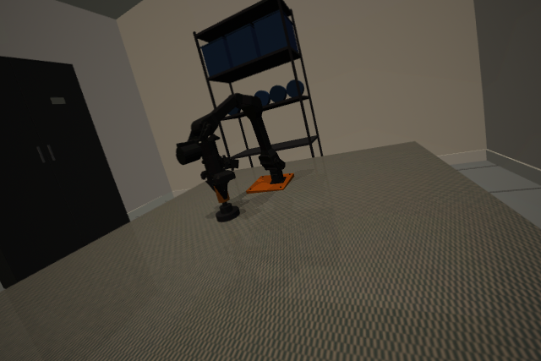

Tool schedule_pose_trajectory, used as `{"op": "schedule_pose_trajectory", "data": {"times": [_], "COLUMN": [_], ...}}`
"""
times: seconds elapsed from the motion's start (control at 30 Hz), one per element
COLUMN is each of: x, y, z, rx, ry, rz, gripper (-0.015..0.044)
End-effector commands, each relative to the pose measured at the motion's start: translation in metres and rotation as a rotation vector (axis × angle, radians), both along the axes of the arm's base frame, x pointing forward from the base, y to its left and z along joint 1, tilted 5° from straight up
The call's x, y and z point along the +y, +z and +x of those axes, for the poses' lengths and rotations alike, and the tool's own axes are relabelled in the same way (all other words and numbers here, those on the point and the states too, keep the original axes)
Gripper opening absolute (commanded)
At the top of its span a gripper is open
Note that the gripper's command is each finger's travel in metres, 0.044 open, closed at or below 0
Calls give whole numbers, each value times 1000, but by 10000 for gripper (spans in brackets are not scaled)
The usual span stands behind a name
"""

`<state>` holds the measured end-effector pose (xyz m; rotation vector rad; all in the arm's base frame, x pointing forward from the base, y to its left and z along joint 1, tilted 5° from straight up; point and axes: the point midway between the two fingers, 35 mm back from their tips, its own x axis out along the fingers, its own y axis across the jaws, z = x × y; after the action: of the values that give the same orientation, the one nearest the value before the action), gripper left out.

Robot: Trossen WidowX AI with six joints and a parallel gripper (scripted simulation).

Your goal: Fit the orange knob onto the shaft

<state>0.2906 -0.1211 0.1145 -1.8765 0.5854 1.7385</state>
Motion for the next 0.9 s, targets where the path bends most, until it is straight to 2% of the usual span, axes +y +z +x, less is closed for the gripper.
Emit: {"op": "schedule_pose_trajectory", "data": {"times": [0.0, 0.87], "x": [-1, 1], "y": [3, -2], "z": [4, -1], "rx": [-8, -8], "ry": [5, 5], "rz": [-2, -1], "gripper": [0, 0]}}
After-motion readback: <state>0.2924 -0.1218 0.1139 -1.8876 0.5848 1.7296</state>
